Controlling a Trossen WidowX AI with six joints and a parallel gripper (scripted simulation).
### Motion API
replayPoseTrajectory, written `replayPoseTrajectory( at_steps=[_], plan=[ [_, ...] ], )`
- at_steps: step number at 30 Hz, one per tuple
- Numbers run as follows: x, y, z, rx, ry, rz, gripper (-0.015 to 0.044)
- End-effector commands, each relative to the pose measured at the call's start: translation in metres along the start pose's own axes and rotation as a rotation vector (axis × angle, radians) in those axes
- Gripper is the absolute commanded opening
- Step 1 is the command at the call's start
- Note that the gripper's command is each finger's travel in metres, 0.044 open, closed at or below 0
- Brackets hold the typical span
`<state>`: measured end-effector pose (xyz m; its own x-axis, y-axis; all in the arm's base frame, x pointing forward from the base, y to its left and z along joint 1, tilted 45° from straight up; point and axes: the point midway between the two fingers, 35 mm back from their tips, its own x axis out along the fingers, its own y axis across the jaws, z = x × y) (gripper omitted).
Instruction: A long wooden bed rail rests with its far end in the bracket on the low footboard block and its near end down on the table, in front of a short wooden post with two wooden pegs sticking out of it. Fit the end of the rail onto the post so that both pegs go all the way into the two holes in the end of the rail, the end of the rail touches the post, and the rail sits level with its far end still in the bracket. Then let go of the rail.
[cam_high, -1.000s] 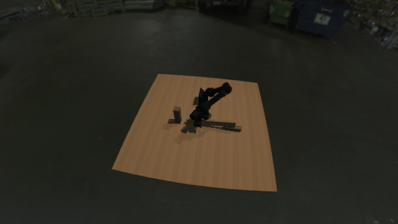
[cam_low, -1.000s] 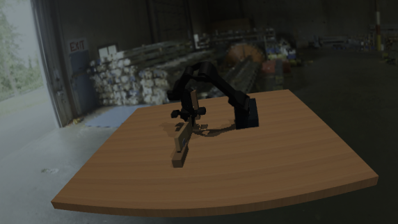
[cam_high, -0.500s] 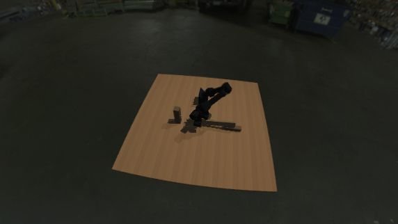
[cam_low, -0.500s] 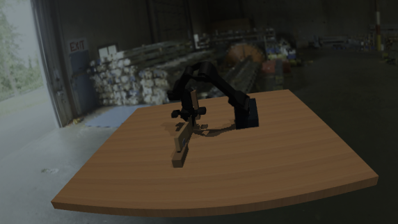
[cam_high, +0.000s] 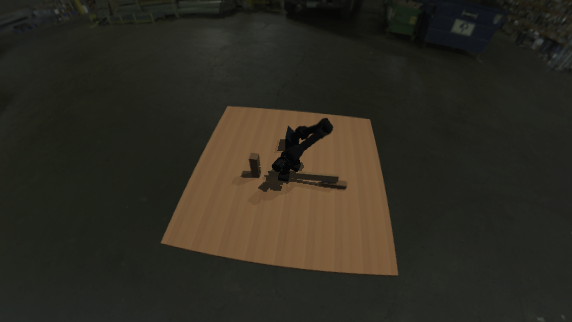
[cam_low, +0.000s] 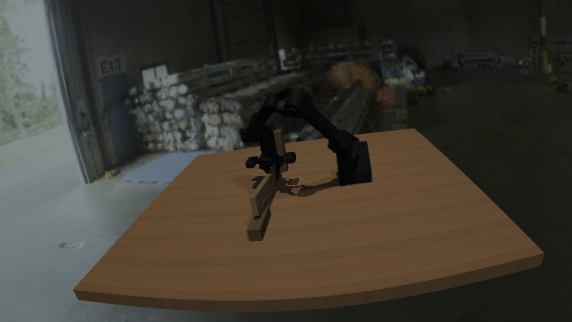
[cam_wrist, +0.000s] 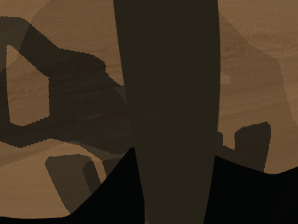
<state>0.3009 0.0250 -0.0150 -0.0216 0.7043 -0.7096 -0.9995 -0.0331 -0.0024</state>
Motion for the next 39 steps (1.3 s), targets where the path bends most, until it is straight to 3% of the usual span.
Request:
replayPoseTrajectory(
  at_steps=[1, 39],
  plan=[
    [-0.005, -0.004, 0.000, -0.006, -0.003, -0.012, 0.0000],
    [-0.024, -0.005, 0.000, -0.006, -0.002, -0.012, 0.0000]
  ],
)
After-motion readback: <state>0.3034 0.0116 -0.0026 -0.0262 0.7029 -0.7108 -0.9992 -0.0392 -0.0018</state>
